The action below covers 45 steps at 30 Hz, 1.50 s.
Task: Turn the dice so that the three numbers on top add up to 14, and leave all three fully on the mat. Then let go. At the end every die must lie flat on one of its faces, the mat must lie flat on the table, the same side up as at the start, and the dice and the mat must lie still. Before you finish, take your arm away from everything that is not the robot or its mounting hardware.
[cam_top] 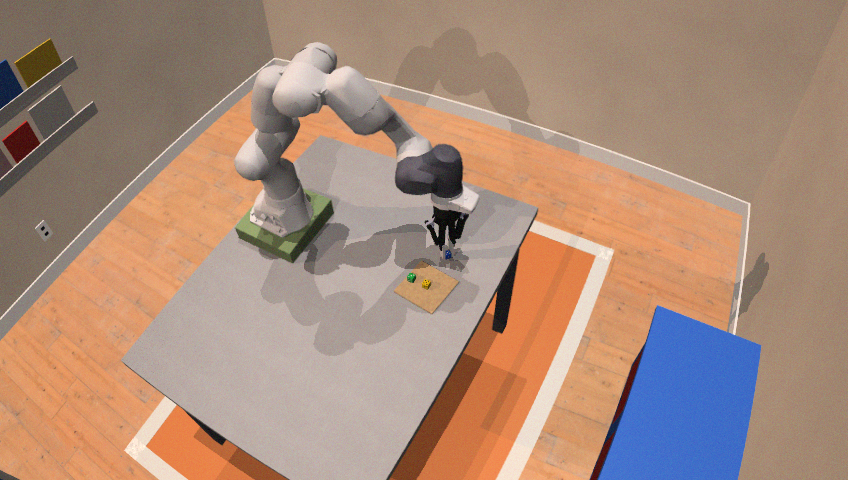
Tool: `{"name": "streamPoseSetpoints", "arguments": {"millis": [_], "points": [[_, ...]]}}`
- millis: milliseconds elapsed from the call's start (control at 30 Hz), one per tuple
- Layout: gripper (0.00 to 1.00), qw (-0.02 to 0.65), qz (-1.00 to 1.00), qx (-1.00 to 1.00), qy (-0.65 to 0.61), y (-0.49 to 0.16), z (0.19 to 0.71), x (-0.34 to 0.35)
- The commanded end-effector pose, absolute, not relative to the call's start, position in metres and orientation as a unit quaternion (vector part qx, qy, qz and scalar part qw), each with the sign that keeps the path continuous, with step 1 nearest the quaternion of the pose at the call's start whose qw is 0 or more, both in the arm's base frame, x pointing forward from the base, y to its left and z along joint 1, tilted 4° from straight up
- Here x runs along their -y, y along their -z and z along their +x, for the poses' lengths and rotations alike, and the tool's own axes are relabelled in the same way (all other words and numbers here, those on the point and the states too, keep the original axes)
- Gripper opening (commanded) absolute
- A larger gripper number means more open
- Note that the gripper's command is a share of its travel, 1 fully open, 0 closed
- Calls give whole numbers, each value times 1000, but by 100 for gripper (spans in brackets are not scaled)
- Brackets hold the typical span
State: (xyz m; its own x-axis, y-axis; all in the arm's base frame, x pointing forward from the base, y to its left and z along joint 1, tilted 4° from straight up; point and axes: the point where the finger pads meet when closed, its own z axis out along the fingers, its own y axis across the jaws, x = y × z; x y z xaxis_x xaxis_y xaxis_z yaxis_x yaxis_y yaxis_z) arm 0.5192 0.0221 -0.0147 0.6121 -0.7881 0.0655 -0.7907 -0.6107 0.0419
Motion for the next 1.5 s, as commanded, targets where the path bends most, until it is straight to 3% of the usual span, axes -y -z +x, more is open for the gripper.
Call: {"name": "streamPoseSetpoints", "arguments": {"millis": [0, 467, 867, 1467], "points": [[9, 34, 898, 439, -19, -2, 519, -24], [9, 34, 898, 439, -19, -75, 518, -29], [9, 34, 897, 440, -19, -77, 518, -29], [9, 28, 783, 621, -26, -73, 521, -31]]}}
